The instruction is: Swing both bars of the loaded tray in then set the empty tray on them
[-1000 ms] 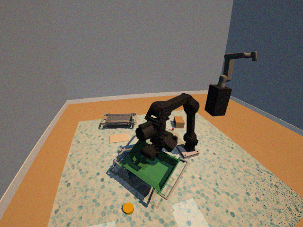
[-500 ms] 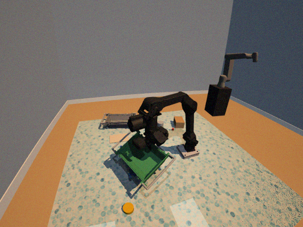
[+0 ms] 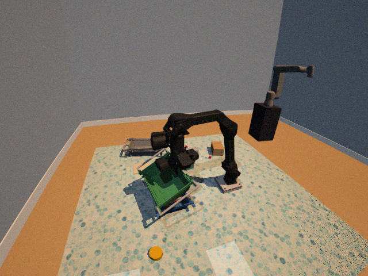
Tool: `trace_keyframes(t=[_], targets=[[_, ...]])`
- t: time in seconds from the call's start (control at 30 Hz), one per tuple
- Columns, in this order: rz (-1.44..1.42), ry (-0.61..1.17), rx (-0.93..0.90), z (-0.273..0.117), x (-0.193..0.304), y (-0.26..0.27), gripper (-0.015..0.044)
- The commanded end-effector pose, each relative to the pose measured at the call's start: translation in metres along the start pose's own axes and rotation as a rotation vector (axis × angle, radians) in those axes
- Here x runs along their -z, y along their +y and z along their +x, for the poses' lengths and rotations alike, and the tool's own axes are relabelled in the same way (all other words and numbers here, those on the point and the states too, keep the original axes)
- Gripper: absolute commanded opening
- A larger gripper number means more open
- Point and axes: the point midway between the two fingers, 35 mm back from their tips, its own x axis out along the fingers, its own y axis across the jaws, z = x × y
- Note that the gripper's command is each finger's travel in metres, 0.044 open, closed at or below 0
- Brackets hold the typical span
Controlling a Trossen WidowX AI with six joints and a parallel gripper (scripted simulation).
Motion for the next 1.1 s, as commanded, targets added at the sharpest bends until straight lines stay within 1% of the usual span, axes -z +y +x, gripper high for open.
trace_keyframes(t=[0.0, 0.2, 1.07], targets=[[0.058, 0.000, 0.019, -0.005, 0.014, 0.003, 0.0000], [0.130, 0.001, 0.021, -0.006, 0.033, 0.006, 0.0000], [0.132, 0.002, 0.021, -0.006, 0.034, 0.007, 0.0000]])
